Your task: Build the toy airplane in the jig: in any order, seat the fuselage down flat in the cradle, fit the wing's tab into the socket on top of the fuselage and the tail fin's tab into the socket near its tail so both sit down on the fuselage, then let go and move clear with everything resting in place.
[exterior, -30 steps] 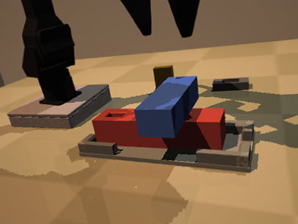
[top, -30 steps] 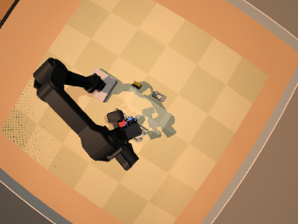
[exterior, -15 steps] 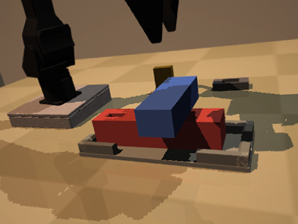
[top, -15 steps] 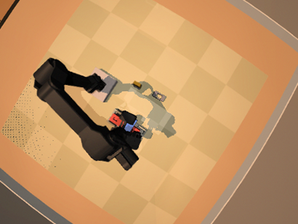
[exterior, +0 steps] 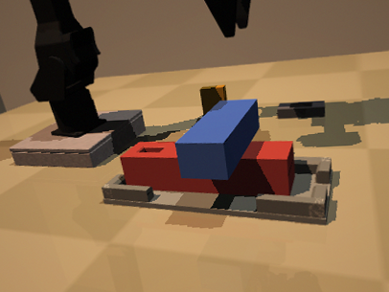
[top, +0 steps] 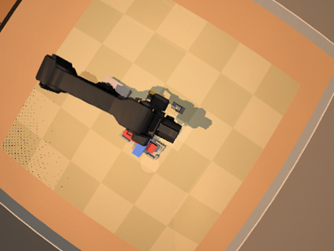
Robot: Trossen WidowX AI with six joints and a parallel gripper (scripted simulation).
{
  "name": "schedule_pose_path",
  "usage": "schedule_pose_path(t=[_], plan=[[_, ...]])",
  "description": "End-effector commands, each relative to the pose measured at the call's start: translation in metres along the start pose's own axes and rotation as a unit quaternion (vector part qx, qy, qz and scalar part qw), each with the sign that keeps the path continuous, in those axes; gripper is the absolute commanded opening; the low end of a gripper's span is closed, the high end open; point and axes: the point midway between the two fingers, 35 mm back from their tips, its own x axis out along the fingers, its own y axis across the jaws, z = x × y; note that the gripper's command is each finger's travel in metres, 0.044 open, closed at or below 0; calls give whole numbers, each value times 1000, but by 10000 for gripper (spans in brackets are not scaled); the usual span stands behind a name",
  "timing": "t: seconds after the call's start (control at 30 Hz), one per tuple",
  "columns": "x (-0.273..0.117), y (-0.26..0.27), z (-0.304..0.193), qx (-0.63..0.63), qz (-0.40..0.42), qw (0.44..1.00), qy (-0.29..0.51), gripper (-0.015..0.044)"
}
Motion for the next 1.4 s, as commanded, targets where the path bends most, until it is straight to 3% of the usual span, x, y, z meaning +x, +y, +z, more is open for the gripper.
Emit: schedule_pose_path(t=[0.0,0.27,0.43,0.6,1.37], plan=[[0,46,-19,3,2,1000,0,440],[4,118,-71,3,3,1000,2,440],[12,120,-72,3,3,1000,2,440],[59,120,-73,3,3,1000,2,440],[95,121,-72,3,3,1000,2,440]])
